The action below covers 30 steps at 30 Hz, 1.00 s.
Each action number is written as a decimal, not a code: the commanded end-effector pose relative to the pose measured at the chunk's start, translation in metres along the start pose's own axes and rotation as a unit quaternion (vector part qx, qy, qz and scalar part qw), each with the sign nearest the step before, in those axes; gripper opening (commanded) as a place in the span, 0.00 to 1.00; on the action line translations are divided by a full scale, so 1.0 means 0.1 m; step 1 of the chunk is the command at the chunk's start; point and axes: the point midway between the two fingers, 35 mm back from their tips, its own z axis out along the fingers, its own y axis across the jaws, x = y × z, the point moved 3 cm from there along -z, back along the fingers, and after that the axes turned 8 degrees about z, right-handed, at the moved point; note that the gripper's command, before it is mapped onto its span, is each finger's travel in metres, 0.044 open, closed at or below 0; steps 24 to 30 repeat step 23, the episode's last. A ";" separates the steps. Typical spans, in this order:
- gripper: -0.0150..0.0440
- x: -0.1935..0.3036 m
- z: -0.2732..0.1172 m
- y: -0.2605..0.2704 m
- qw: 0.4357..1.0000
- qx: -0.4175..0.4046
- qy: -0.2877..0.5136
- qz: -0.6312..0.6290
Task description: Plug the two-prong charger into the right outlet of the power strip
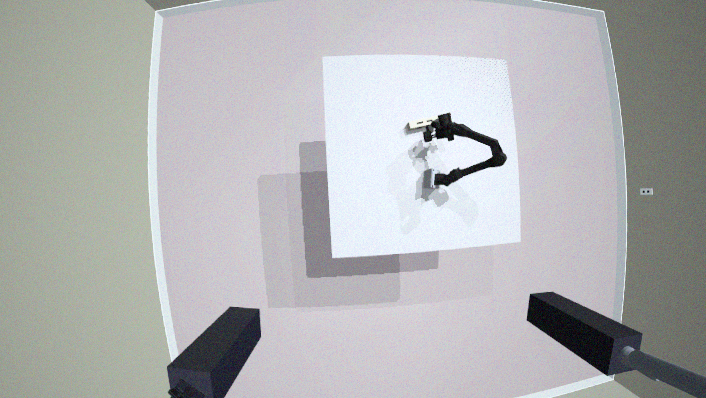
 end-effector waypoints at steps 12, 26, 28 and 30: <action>1.00 -0.05 -0.42 0.01 0.986 -0.019 -0.168 -0.002; 1.00 -0.05 -0.42 0.01 0.986 -0.019 -0.168 -0.002; 1.00 -0.05 -0.42 0.01 0.986 -0.019 -0.168 -0.002; 1.00 -0.05 -0.42 0.01 0.986 -0.019 -0.168 -0.002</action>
